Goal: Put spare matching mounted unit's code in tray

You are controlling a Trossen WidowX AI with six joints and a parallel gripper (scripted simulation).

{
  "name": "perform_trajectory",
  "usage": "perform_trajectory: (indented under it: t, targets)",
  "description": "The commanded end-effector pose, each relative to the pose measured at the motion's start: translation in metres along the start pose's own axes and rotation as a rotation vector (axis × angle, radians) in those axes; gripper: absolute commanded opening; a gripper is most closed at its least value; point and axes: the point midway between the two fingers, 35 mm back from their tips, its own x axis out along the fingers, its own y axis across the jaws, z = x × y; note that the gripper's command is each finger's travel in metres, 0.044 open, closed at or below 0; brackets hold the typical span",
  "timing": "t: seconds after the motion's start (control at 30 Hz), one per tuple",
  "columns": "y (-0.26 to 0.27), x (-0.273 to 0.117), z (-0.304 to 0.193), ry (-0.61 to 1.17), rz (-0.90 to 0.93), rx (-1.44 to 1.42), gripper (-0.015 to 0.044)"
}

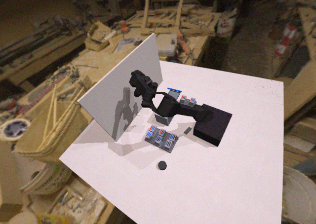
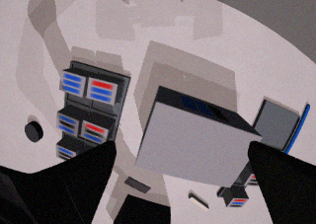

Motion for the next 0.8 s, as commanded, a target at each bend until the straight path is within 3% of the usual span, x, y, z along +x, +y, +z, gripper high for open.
perform_trajectory:
  t: [0.0,0.27,0.5,0.73,0.77]
  targets:
    - [0.047,0.009,-0.016,0.007,0.003,-0.242,0.044]
    - [0.124,0.029,-0.075,0.001,0.009,-0.783,0.044]
    - [0.159,0.052,-0.14,-0.021,0.027,-1.243,0.044]
    - [0.161,0.055,-0.146,-0.025,0.03,-1.287,0.044]
    - [0.161,0.056,-0.146,-0.024,0.03,-1.287,0.0414]
